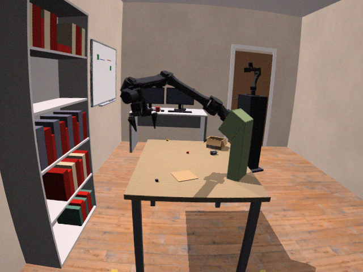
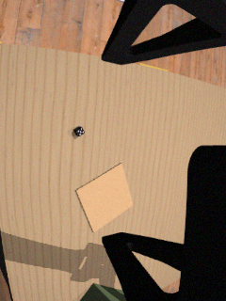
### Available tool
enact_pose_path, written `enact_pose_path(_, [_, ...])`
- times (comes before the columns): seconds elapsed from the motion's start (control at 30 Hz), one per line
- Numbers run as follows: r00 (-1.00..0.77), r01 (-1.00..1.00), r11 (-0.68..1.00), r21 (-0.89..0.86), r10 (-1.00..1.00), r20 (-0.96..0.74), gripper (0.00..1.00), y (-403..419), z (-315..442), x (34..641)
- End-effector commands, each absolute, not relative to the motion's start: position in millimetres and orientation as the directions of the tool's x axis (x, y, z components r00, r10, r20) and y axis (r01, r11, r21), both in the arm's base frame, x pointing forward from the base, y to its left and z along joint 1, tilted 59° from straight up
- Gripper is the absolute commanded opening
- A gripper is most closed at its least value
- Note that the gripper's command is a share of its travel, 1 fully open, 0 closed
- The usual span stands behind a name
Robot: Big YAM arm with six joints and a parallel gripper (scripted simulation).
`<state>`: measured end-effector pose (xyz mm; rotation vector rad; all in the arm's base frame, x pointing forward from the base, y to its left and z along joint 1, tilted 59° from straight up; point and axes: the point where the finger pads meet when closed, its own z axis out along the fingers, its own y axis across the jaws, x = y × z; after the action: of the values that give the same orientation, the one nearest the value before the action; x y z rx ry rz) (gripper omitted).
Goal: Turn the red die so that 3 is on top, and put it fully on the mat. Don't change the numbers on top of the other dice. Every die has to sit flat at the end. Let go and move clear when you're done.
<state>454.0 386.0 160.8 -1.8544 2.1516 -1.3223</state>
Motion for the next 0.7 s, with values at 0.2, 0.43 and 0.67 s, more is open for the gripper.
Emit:
enact_pose_path(0.2, [-0.295,-0.806,-0.059,-0.588,-0.821,0.488,1.00,389.9,164.0,451.6])
enact_pose_path(0.43, [-0.295,-0.806,-0.059,-0.588,-0.821,0.488,1.00,389.9,164.0,451.6])
enact_pose_path(0.67, [-0.312,-0.786,-0.027,-0.618,-0.846,0.433,1.00,400.0,181.3,450.9])
